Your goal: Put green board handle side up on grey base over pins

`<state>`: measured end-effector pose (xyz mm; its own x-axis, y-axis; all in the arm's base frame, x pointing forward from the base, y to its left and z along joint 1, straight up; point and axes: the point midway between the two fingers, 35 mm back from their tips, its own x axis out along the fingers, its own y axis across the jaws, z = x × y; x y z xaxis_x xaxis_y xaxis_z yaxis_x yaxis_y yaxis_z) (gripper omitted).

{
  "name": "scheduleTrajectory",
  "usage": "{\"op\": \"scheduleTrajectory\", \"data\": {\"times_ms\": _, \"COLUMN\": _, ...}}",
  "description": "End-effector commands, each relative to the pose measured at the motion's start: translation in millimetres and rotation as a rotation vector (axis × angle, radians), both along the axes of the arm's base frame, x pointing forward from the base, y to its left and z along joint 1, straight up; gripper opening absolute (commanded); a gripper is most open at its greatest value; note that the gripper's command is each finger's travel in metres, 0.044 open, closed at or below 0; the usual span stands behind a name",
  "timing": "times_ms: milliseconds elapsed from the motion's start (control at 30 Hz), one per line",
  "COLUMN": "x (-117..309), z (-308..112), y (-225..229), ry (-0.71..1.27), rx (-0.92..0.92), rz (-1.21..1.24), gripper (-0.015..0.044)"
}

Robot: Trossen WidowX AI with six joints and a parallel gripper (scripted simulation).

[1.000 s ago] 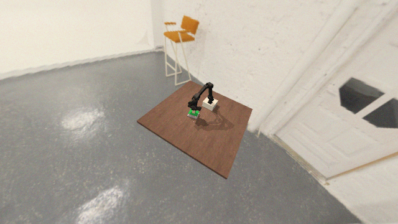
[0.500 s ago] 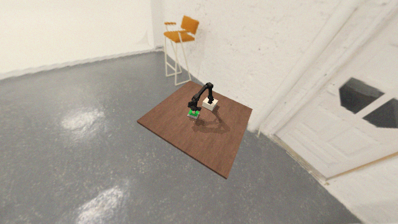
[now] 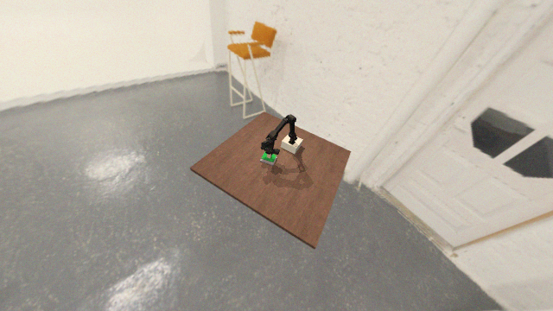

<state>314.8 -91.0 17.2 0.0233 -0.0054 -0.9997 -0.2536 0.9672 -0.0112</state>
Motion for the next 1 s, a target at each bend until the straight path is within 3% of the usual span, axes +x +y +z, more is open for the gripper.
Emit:
{"op": "scheduleTrajectory", "data": {"times_ms": 0, "x": 0.1, "z": 0.4, "y": -0.1, "ry": -0.001, "rx": 0.000, "rz": 0.000, "gripper": 0.0131}}
{"op": "scheduleTrajectory", "data": {"times_ms": 400, "x": 0.3, "z": 4.7, "y": -0.1, "ry": -0.001, "rx": 0.000, "rz": 0.000, "gripper": 0.0440}}
{"op": "scheduleTrajectory", "data": {"times_ms": 967, "x": -4.4, "z": 83.1, "y": 1.2, "ry": -0.003, "rx": -0.001, "rz": 0.000, "gripper": 0.0440}}
